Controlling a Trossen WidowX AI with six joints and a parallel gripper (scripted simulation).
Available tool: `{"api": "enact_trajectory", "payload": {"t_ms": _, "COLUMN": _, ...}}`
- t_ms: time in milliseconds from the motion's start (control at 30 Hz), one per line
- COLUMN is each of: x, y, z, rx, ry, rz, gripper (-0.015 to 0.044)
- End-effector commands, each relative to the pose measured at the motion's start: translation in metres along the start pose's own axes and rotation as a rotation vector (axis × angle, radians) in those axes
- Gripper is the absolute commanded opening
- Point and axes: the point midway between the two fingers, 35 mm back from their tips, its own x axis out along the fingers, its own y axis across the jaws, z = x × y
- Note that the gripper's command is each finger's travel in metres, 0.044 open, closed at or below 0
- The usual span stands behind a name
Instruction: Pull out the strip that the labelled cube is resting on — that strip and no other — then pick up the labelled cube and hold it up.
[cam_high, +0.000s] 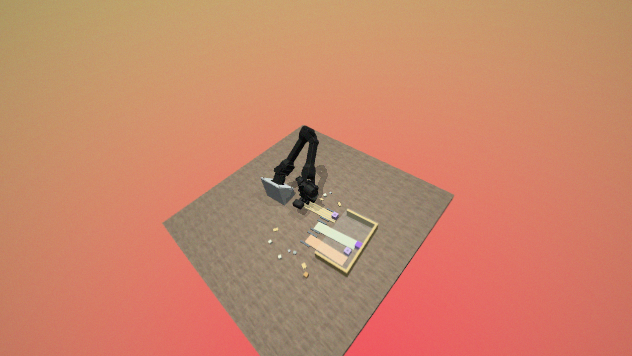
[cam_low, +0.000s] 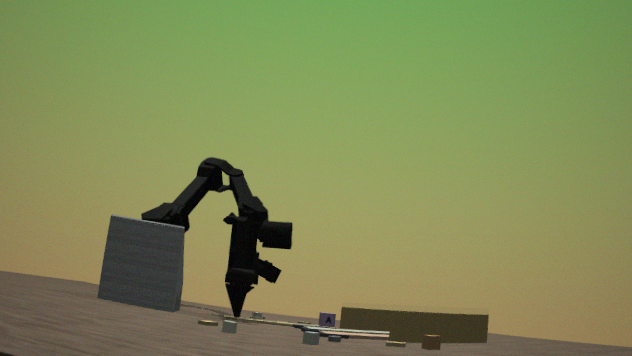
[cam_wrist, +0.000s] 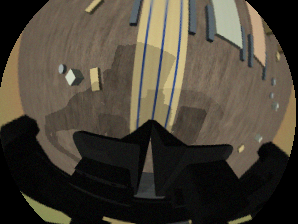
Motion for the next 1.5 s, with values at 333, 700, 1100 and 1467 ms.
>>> {"api": "enact_trajectory", "payload": {"t_ms": 333, "x": -0.042, "y": 0.000, "z": 0.005, "rx": 0.009, "ry": 0.021, "rz": -0.006, "gripper": 0.0026}}
{"api": "enact_trajectory", "payload": {"t_ms": 700, "x": -0.042, "y": 0.001, "z": 0.050, "rx": 0.025, "ry": 0.019, "rz": -0.006, "gripper": 0.0315}}
{"api": "enact_trajectory", "payload": {"t_ms": 1100, "x": -0.045, "y": 0.001, "z": 0.092, "rx": 0.023, "ry": 0.017, "rz": -0.006, "gripper": 0.0440}}
{"api": "enact_trajectory", "payload": {"t_ms": 1467, "x": -0.050, "y": 0.002, "z": 0.130, "rx": 0.021, "ry": 0.015, "rz": -0.006, "gripper": 0.0440}}
